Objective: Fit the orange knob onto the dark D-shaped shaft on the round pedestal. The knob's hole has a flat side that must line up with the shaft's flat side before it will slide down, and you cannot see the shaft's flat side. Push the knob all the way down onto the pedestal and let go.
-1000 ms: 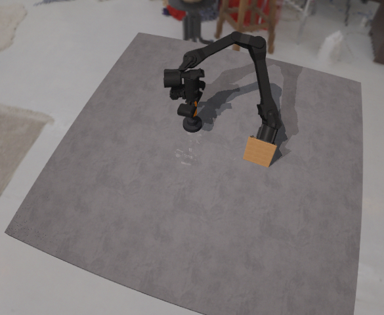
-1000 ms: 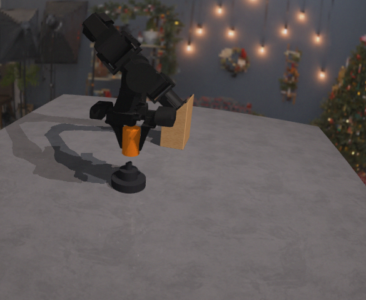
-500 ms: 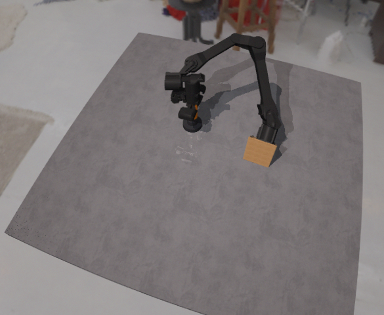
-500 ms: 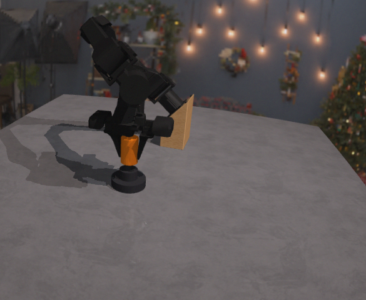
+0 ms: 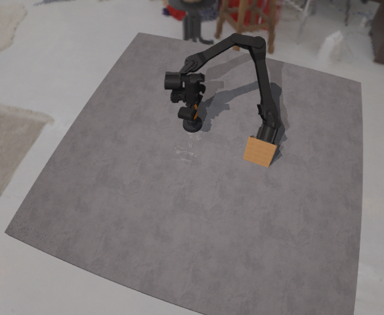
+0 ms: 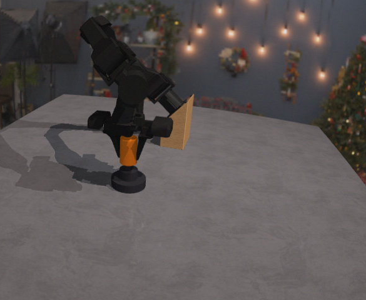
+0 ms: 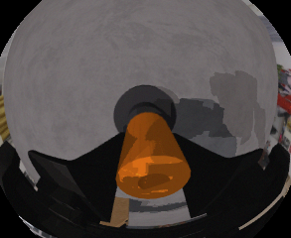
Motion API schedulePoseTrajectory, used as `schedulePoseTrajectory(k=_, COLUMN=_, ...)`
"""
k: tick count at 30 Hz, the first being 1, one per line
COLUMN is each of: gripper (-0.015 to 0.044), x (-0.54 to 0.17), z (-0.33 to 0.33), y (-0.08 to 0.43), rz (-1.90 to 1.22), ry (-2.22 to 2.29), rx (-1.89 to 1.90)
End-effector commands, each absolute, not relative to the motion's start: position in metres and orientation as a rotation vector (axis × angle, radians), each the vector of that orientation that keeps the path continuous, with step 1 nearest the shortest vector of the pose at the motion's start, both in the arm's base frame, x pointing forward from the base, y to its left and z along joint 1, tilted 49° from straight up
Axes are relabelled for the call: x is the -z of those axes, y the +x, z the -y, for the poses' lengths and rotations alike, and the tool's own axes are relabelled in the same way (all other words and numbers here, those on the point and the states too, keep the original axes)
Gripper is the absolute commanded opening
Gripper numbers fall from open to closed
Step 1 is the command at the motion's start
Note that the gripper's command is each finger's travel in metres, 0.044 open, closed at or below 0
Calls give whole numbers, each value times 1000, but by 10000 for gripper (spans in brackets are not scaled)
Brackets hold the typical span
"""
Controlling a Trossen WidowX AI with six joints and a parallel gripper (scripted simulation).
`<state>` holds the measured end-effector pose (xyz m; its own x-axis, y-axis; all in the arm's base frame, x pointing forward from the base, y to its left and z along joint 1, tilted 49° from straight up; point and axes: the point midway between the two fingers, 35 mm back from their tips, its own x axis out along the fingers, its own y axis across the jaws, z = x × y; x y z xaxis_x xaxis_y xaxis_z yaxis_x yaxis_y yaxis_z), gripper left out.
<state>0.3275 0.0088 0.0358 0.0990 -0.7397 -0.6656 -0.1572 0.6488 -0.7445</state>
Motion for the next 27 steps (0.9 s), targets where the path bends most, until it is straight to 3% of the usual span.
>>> schedulePoseTrajectory(k=1, gripper=0, x=-36, z=-8, y=327, rz=-1434, ry=-810, rx=506)
schedulePoseTrajectory(k=27, gripper=0, x=-34, z=-11, y=326, rz=-1504, ry=-976, rx=359)
